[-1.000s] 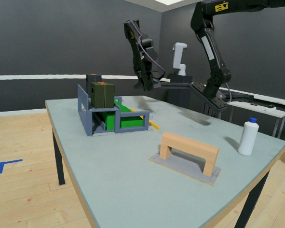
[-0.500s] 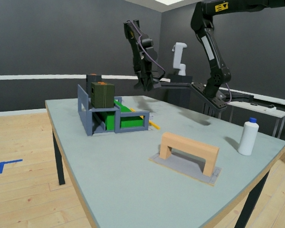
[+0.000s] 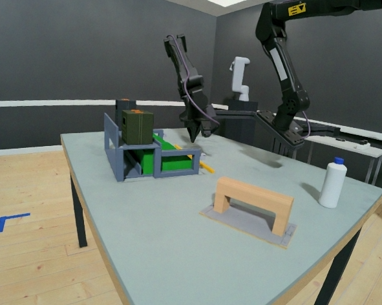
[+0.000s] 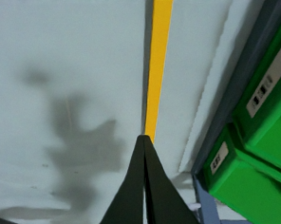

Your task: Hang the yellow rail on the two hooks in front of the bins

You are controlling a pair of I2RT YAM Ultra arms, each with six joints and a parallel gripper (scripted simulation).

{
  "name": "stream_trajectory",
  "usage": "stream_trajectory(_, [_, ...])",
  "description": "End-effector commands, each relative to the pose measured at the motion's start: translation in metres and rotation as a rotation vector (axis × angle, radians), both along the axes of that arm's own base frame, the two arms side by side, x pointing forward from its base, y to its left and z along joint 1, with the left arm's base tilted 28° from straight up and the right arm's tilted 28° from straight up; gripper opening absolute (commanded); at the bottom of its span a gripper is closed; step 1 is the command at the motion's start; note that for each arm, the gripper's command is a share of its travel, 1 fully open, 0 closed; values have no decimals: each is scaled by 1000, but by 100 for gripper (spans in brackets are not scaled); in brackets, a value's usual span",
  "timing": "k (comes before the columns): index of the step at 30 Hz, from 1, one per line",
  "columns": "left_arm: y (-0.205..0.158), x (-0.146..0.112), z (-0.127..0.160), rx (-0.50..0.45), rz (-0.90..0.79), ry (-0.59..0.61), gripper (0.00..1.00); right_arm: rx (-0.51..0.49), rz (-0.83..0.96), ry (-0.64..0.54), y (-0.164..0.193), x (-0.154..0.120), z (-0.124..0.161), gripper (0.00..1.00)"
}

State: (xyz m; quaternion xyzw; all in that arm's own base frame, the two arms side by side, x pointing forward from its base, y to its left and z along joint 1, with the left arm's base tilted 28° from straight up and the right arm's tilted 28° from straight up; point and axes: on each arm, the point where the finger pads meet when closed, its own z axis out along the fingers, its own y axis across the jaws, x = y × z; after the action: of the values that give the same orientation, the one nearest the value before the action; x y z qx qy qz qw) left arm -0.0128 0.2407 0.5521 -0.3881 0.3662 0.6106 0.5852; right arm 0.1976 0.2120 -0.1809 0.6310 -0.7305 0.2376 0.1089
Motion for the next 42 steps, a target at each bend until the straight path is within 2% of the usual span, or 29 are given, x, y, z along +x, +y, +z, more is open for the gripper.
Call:
stream_trajectory(1, [-9,-1,-2,2,10,7,100,123,48,-76,42,18,9,0])
stream_trajectory(6, [-9,-1,-2,2,10,7,100,99,46,-57,35,13,0,0])
stream_trajectory(28, [-9,-1,-2,2,10,7,100,57,18,-42,15,12,-7,0])
stream_trajectory(42, [-9,-1,-2,2,10,7,100,63,15,-48,16,14,0,0])
